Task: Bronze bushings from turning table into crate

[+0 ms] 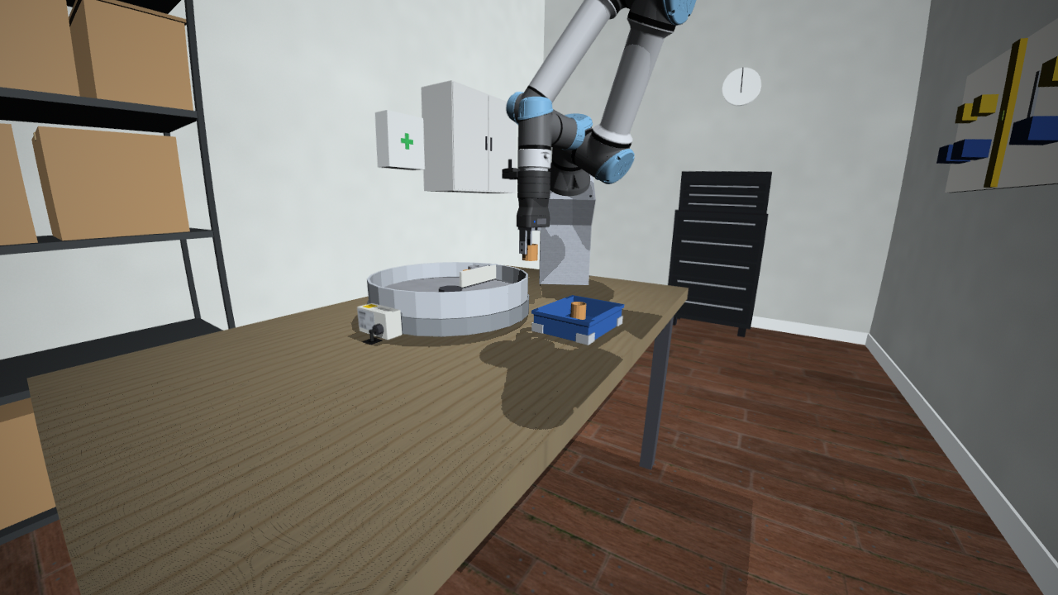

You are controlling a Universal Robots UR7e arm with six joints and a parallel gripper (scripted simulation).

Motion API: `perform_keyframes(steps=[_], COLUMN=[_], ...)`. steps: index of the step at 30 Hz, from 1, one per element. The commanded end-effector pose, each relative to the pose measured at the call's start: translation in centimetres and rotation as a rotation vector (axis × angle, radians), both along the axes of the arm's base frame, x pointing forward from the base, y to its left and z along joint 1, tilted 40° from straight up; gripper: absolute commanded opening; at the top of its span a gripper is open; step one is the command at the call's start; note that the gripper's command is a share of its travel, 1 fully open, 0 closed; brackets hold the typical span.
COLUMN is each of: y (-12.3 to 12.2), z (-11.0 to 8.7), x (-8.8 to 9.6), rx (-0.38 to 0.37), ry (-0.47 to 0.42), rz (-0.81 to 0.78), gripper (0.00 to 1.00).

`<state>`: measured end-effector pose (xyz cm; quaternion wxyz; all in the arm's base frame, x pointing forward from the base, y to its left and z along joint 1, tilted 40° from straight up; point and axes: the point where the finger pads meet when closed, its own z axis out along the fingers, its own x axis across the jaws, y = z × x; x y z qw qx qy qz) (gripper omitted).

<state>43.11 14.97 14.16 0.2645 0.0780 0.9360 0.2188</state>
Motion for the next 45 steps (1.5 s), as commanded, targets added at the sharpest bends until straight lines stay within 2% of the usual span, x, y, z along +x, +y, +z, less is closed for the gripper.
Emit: perform_keyframes(steps=[1,3,15,20,32,37,45], y=[2.7,4.6,4.6,9.4,9.4,10.2,10.2], z=[1.5,2.5,2.5,5.0,5.0,3.3,3.3], x=[0.2,0.3,0.3,0.6,0.6,1.9,1.9], rx=[0.001,0.001,0.001,0.001,0.001,0.002,0.002], ry=[-0.002,-0.002,-0.002,-0.002,-0.002,-0.002,-0.002], rz=[0.001,0.001,0.001,0.002,0.002,0.001,0.001], gripper=[0.00,0.00,0.00,0.00,0.00,0.00,0.00])
